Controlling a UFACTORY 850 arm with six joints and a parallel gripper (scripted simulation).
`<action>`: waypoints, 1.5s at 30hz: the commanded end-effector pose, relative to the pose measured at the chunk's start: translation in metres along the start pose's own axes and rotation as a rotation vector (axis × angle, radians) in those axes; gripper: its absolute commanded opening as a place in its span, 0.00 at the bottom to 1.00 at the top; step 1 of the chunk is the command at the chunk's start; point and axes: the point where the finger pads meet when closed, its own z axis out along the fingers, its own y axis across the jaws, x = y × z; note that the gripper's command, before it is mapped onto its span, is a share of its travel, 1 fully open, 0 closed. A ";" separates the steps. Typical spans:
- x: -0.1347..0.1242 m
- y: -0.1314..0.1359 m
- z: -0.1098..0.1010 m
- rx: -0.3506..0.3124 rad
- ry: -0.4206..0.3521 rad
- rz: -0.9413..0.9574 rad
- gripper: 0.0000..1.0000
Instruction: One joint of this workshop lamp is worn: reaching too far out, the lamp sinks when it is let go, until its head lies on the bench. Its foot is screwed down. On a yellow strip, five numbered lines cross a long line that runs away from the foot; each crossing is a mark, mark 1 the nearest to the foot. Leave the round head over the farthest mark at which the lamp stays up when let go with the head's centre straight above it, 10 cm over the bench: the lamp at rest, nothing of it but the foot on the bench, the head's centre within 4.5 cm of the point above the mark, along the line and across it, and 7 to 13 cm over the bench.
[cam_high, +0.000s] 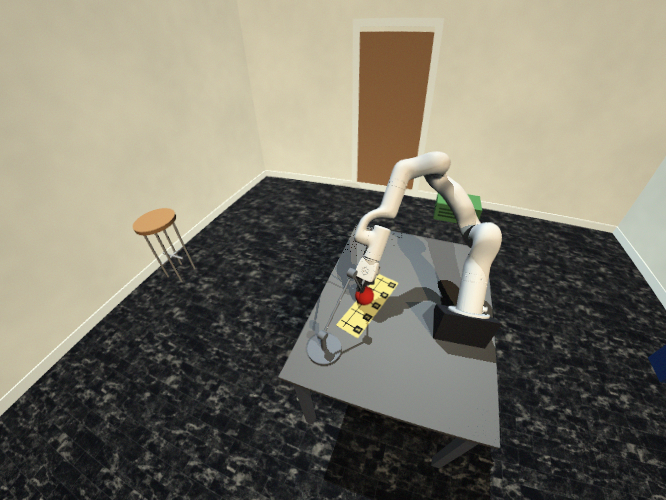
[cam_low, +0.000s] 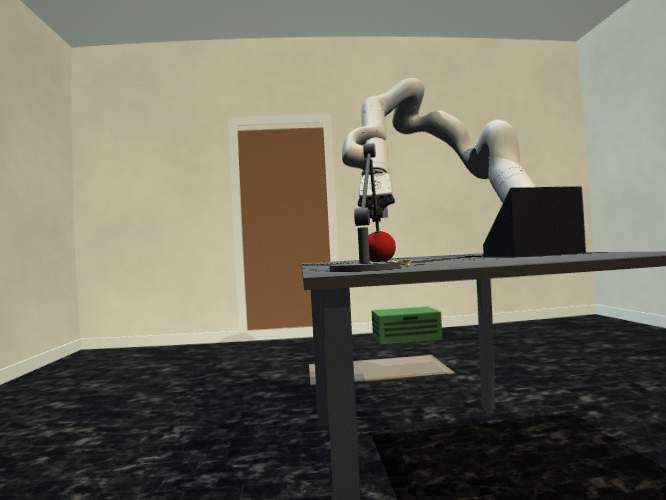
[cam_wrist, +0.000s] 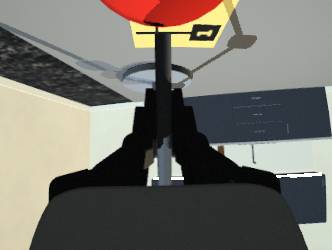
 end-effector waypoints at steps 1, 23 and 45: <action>-0.001 -0.001 -0.001 -0.002 0.000 0.000 0.00; -0.024 -0.001 -0.001 0.015 -0.003 0.000 0.00; -0.083 -0.002 0.004 0.024 -0.005 -0.001 0.00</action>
